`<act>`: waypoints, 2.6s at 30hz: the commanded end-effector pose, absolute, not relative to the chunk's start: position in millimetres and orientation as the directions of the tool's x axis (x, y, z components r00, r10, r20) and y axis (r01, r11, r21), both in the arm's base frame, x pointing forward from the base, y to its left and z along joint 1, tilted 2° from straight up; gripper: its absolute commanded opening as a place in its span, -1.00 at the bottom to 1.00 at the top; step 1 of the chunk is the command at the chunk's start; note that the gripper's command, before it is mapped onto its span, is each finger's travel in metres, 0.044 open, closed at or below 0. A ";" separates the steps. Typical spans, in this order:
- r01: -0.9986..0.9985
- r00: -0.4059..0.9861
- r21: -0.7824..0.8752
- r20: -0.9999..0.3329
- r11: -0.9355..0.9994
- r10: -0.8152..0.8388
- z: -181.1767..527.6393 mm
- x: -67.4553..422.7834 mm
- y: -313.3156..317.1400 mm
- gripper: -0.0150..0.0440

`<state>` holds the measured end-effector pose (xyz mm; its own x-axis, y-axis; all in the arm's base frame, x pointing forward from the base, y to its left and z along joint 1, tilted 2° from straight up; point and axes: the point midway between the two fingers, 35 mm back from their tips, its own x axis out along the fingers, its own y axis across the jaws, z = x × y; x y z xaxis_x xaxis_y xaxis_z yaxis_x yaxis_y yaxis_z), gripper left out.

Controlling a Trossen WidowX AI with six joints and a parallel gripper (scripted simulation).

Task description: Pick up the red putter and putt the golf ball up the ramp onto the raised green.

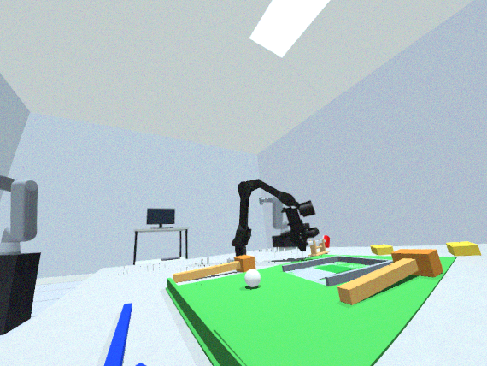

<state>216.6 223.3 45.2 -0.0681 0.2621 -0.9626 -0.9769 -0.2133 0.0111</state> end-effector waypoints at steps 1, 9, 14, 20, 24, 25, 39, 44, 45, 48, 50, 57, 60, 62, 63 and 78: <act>-0.977 -0.065 0.006 -0.961 -0.214 0.268 56.2 218.9 225.3 -0.49; -0.977 -0.065 0.006 -0.961 -0.214 0.268 100.5 221.7 226.4 -0.49; -0.977 -0.065 0.007 -0.961 -0.214 0.268 129.1 220.3 224.4 -0.49; -0.978 -0.062 0.007 -0.963 -0.206 0.262 134.6 220.8 222.5 -0.49; -0.992 -0.040 0.007 -0.967 -0.130 0.253 135.5 234.0 207.4 -0.49; -0.994 -0.033 0.007 -0.968 -0.106 0.250 135.8 237.8 202.7 -0.49; -0.975 0.030 0.016 -0.979 0.222 0.199 139.0 279.4 131.7 -0.49; -0.945 0.052 0.012 -0.981 0.326 0.188 140.9 289.9 105.5 -0.49; -0.938 0.057 0.011 -0.981 0.346 0.186 141.3 291.7 100.1 -0.49; -0.914 0.069 0.009 -0.982 0.406 0.178 142.5 296.5 83.9 -0.49; -0.896 0.077 0.008 -0.982 0.444 0.172 143.3 299.2 72.9 -0.49; -0.820 0.102 0.002 -0.984 0.573 0.149 146.0 305.5 34.3 -0.49; -0.779 0.107 0.002 -0.985 0.627 0.135 146.8 306.2 17.4 -0.49; -0.747 0.106 0.003 -0.987 0.665 0.124 147.2 306.0 5.7 -0.49; -0.730 0.106 0.004 -0.987 0.683 0.118 147.4 305.7 -0.2 -0.49; -0.432 0.083 0.004 -0.996 0.902 0.044 150.6 288.0 -85.0 -0.49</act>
<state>292.2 -69.6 148.6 0.0852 0.0561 -0.9948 -0.4959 0.8684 0.0065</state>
